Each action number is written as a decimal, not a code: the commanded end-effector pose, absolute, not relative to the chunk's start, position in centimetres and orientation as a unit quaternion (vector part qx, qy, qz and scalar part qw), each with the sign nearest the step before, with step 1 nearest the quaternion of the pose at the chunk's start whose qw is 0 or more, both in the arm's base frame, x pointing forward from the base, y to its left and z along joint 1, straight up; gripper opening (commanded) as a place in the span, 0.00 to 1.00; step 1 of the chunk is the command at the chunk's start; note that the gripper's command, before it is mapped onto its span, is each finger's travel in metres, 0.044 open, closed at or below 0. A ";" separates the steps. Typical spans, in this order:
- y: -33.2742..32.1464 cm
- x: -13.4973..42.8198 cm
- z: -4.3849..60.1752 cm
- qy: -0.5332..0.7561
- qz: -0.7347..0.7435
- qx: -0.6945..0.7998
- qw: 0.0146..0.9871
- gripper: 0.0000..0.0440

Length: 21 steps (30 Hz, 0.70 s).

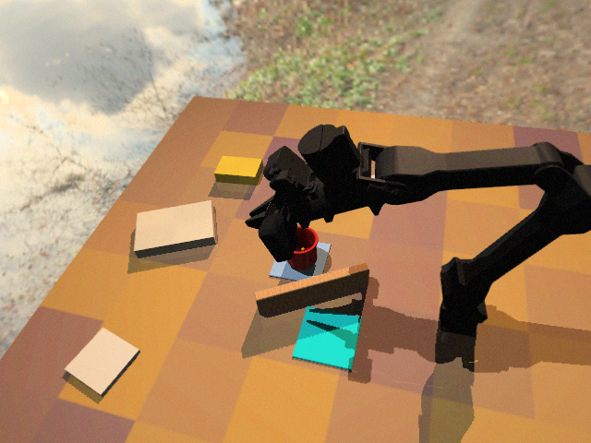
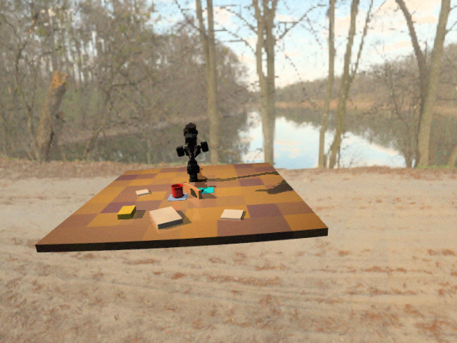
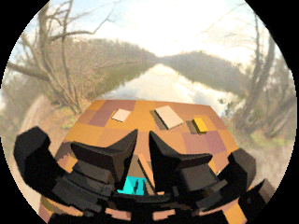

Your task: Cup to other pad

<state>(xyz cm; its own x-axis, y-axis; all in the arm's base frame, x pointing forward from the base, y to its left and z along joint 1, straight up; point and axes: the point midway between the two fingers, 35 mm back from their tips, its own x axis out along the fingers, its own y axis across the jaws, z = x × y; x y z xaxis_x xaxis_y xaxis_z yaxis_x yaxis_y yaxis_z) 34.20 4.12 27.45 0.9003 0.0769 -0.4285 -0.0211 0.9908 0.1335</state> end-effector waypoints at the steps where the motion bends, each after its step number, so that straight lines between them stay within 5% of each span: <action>1: 4.5 34.4 27.2 0.249 0.023 0.069 0.966 0.18; 21: 5.5 34.8 24.3 0.402 0.003 0.066 0.913 0.23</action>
<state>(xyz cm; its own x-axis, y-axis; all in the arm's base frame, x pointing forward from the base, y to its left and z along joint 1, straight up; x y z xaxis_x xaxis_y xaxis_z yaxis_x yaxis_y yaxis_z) 34.75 5.46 24.53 0.7066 0.0672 -0.7044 0.0373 0.9906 0.1318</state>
